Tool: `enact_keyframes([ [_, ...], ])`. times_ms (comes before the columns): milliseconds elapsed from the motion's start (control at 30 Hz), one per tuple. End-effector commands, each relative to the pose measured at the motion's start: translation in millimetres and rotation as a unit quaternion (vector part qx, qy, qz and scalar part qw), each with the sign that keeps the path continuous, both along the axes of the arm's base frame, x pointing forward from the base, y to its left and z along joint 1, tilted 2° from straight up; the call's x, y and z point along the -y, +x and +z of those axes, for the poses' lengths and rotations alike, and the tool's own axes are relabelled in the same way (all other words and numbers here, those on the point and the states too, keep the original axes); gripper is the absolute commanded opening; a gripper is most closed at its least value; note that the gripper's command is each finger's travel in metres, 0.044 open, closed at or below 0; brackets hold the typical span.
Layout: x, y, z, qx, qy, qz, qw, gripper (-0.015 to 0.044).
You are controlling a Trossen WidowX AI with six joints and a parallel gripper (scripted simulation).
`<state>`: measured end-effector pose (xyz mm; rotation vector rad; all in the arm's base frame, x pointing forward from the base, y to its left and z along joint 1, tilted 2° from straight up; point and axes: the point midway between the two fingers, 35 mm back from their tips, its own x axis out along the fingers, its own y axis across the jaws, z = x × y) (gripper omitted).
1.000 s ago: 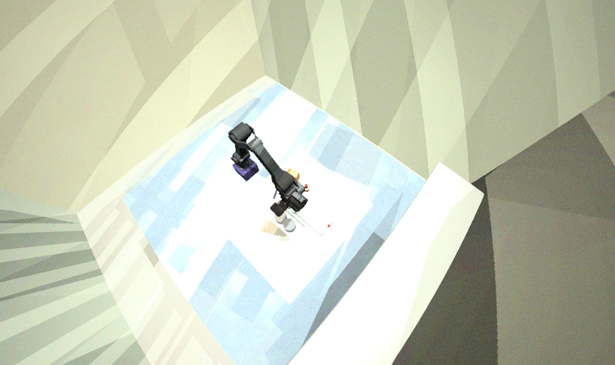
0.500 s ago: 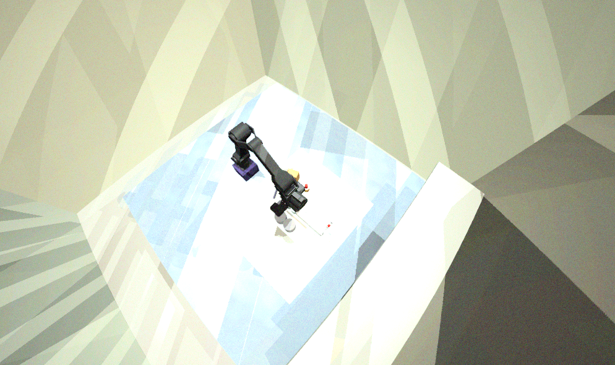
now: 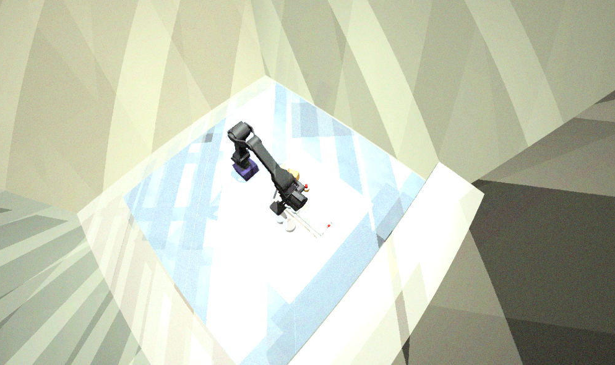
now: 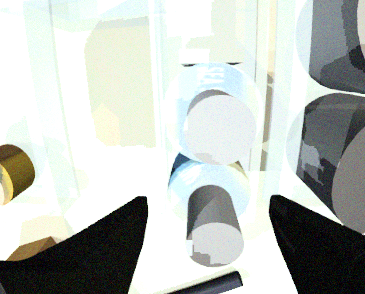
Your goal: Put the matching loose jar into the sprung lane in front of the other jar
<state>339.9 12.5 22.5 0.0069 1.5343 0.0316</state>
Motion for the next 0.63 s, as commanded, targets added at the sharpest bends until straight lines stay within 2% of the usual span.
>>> enact_keyframes([
  [0, 0, 2, 10, 0.006, 0.0, -0.002, 1.0, 0.0284],
  [200, 0, -3, 10, 0.006, 0.0, -0.002, 1.0, 0.0284],
  [600, 1, -43, 10, 0.004, 0.0, -0.002, 1.0, 0.0284],
])
